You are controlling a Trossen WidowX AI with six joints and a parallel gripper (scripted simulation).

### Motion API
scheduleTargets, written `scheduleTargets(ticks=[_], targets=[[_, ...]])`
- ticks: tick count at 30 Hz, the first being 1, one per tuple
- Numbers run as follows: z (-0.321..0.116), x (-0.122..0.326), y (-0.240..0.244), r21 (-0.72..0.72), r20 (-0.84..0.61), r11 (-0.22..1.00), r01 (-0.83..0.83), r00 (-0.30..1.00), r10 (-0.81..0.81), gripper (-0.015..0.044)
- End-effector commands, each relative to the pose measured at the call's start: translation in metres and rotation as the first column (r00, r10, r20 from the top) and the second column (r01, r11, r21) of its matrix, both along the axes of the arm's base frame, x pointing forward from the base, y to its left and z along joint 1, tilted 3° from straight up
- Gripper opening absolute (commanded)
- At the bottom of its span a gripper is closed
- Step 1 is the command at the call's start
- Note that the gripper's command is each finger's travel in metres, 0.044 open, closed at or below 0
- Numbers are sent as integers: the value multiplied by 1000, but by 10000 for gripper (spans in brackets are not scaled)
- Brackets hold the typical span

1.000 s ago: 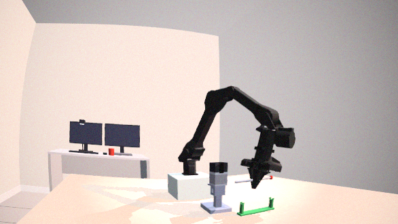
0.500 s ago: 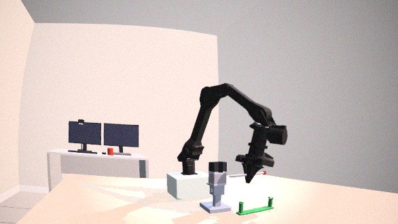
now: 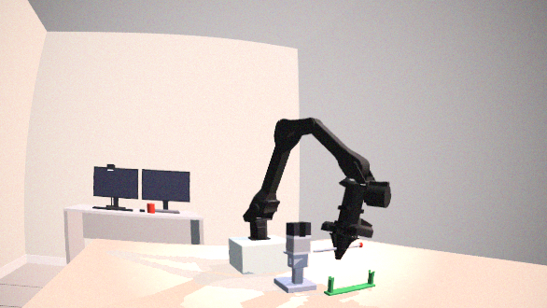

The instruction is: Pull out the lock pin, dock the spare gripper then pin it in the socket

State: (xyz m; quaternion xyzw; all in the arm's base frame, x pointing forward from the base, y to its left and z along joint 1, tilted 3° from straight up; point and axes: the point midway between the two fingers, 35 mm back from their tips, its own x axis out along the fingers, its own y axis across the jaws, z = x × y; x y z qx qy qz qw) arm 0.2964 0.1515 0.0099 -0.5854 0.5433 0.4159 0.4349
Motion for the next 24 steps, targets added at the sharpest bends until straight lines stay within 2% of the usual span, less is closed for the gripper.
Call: scheduleTargets(ticks=[1, 24], targets=[[-21, -4, -4, -8, -19, 1000, 2, 1000, -2, 0], [-22, -2, -14, -6, -7, 1000, 3, 1000, -3, 0]])
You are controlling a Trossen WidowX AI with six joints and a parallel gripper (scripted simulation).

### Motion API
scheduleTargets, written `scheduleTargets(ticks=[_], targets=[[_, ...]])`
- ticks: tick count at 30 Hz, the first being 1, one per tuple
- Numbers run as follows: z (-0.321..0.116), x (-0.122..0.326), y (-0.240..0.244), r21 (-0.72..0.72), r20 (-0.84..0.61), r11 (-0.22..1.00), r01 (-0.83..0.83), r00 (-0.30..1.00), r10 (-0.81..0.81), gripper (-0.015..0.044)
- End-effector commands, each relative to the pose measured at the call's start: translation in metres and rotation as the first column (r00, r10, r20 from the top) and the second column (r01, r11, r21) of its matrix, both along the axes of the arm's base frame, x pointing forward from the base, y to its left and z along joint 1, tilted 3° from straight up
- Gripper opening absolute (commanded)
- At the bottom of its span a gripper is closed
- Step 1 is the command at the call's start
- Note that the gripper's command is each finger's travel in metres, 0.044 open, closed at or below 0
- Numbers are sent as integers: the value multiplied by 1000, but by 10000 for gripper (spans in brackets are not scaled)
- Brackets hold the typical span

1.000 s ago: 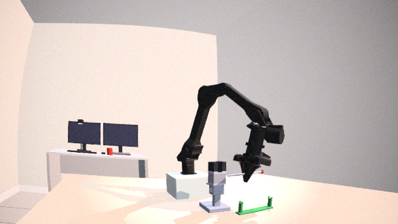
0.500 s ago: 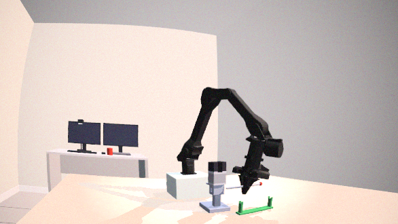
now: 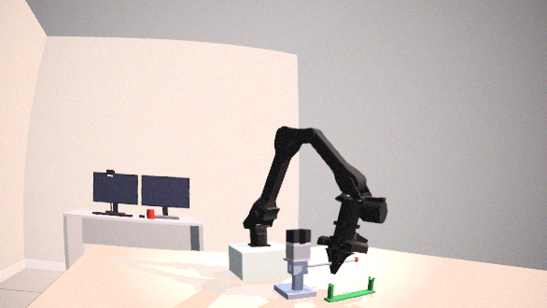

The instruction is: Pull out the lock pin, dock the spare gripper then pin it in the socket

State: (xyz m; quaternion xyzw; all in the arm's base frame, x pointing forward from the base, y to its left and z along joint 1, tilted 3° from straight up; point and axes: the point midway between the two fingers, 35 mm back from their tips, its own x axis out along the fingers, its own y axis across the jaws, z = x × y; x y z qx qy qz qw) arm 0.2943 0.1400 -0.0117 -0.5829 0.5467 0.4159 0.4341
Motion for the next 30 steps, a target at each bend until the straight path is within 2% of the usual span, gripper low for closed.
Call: scheduleTargets(ticks=[1, 30], targets=[[0, 0, -3, -5, -1, 1000, -3, 1000, 3, 0], [0, 0, -15, -3, 8, 1000, -4, 1000, 4, 0]])
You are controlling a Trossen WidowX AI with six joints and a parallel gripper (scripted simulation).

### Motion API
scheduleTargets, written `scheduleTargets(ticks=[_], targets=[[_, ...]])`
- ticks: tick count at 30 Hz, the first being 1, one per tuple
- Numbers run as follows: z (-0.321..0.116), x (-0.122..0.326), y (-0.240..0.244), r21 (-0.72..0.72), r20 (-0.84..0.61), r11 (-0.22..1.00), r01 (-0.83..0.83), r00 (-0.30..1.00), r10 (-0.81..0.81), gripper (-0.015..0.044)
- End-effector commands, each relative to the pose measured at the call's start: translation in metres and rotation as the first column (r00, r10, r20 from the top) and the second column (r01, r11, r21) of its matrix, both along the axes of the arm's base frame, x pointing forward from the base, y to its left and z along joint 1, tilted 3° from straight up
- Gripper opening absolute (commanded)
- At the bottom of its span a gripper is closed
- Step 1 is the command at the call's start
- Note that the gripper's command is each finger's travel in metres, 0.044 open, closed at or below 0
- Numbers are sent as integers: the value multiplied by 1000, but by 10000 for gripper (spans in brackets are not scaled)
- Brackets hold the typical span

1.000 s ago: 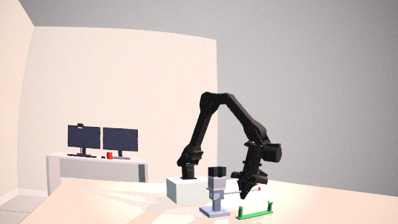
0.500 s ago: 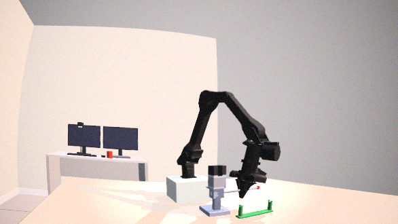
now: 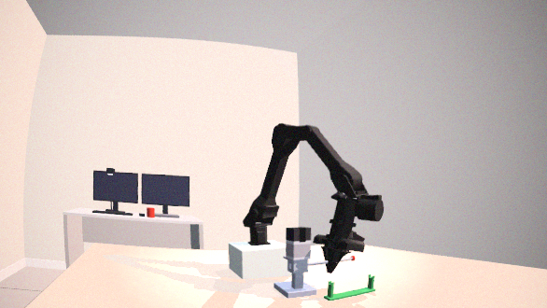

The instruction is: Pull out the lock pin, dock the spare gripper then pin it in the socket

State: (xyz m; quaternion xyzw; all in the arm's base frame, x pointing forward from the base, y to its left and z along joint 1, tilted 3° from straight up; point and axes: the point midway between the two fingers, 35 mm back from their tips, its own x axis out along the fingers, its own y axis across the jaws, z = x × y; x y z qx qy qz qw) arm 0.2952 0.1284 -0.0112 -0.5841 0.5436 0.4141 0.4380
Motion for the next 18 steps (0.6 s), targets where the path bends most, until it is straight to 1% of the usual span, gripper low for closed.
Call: scheduleTargets(ticks=[1, 18], targets=[[-1, -1, -3, -7, -2, 1000, -4, 1000, 4, 0], [-1, -1, -10, -6, 4, 1000, -4, 1000, 4, 0]])
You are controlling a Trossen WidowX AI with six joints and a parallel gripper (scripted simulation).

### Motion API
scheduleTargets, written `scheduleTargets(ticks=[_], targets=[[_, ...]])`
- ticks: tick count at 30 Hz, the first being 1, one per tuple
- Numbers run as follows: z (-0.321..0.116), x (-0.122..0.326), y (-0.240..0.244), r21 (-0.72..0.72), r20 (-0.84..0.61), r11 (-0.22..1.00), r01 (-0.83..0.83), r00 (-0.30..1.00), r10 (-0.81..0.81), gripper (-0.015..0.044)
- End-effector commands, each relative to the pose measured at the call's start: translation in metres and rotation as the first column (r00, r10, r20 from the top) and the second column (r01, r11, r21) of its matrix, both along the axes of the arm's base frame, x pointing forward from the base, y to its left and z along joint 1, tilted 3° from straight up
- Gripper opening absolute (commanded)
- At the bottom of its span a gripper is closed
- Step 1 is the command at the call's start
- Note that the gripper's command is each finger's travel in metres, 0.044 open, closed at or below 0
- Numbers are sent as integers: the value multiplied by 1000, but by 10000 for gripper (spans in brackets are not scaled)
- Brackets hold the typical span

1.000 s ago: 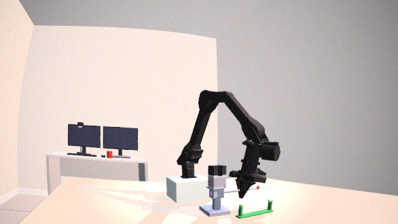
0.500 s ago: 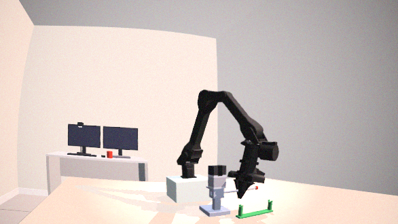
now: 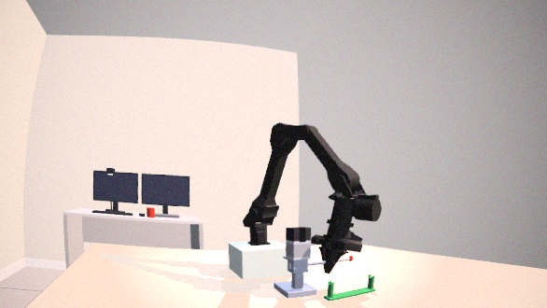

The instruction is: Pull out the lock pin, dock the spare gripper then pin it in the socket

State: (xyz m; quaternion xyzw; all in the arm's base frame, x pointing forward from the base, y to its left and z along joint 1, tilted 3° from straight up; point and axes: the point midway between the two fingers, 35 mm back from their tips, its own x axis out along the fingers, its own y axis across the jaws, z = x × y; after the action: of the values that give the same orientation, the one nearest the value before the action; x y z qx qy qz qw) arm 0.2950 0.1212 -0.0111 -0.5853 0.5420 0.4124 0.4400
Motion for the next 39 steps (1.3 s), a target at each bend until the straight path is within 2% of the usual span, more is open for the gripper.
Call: scheduleTargets(ticks=[1, 39], targets=[[-1, -1, -3, -7, -2, 1000, -4, 1000, 4, 0], [-1, -1, -18, -5, 12, 1000, -5, 1000, 5, 0]])
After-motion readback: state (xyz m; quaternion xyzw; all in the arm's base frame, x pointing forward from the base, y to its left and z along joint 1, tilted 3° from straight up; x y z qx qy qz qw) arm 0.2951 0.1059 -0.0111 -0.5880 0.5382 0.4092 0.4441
